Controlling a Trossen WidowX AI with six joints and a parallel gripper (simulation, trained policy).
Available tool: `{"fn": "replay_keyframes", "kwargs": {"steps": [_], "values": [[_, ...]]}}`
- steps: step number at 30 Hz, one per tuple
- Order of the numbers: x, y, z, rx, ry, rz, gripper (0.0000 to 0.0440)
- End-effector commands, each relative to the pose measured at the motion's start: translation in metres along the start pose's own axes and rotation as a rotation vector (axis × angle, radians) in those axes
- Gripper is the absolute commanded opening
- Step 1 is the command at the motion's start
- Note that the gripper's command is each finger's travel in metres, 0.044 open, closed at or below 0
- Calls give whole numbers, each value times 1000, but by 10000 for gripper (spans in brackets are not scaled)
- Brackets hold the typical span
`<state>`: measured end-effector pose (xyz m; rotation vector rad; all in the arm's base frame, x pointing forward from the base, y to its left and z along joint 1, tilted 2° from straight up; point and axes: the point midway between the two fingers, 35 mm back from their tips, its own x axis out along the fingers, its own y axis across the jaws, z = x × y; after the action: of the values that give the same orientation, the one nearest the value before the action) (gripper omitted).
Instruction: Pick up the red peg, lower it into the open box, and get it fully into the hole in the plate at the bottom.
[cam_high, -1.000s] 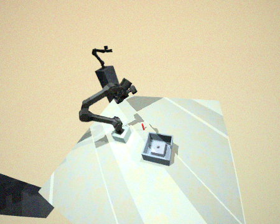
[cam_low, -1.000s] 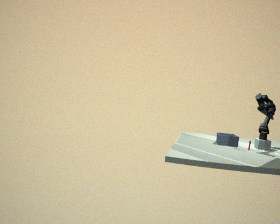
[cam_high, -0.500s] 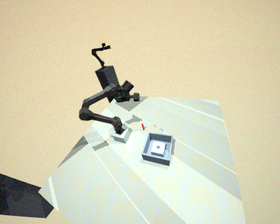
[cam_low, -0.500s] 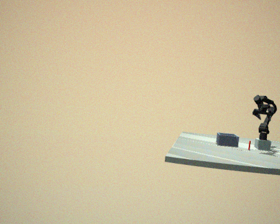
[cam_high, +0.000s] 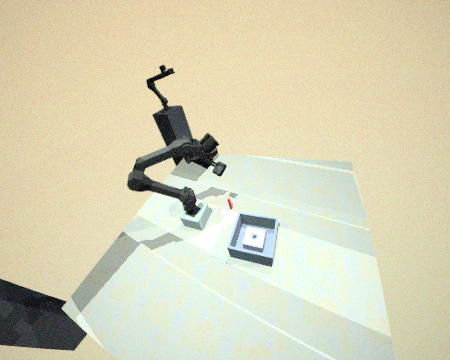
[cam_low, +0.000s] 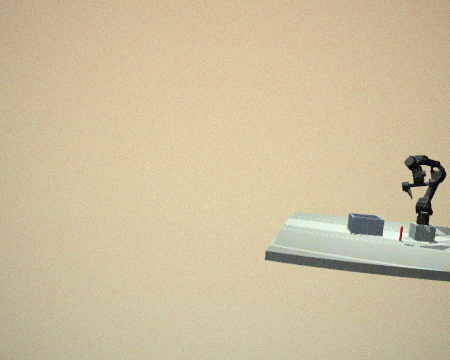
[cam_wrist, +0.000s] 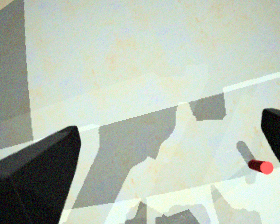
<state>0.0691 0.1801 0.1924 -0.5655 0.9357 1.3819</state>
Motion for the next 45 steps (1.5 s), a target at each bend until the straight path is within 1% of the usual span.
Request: {"fn": "replay_keyframes", "kwargs": {"steps": [1,26,36,45], "values": [[3,-6,-7,105,35,-20,440],[19,-38,-50,930,221,-223,440],[28,-47,-67,1253,286,-334,440],[39,-57,-80,1534,338,-460,440]]}}
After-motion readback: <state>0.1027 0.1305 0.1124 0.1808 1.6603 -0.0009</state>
